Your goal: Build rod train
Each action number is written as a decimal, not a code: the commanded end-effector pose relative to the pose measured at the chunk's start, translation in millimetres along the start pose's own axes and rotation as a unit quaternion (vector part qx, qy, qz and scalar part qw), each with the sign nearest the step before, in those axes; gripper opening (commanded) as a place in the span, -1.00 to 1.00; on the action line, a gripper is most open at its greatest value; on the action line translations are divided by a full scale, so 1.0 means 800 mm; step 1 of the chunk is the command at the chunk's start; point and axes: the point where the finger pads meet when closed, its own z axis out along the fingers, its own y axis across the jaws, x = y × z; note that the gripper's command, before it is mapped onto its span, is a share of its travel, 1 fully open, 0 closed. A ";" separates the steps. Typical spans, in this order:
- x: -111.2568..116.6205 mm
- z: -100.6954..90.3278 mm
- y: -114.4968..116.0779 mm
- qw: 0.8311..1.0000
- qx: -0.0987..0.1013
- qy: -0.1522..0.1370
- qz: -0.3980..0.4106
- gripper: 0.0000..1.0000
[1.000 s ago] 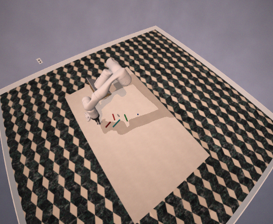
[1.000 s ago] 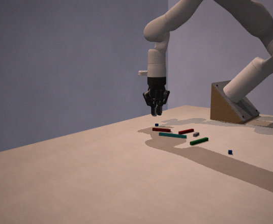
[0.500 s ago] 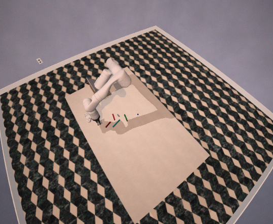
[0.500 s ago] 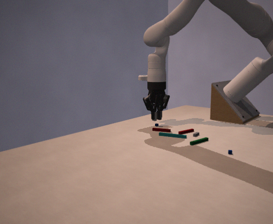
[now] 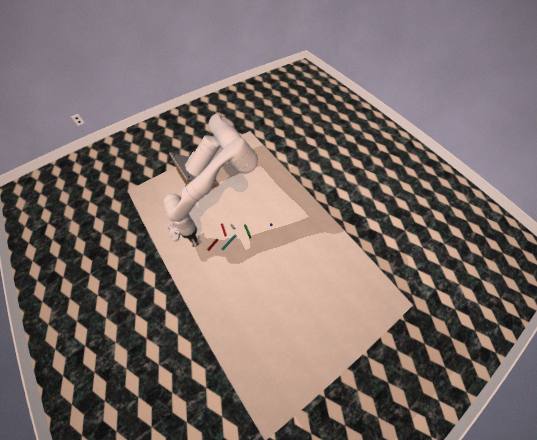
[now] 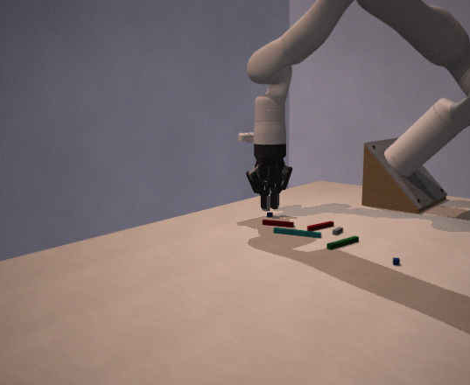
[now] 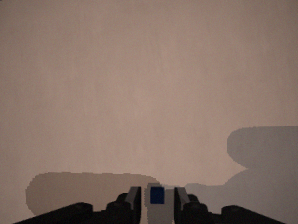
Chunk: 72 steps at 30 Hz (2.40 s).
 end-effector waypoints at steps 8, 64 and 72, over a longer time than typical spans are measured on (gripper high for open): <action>0.000 -0.001 0.000 1.000 0.001 0.000 0.000 -0.52; 0.001 -0.001 -0.001 1.000 0.001 0.000 0.000 -0.52; 0.001 -0.001 -0.001 1.000 0.001 0.000 0.000 -0.52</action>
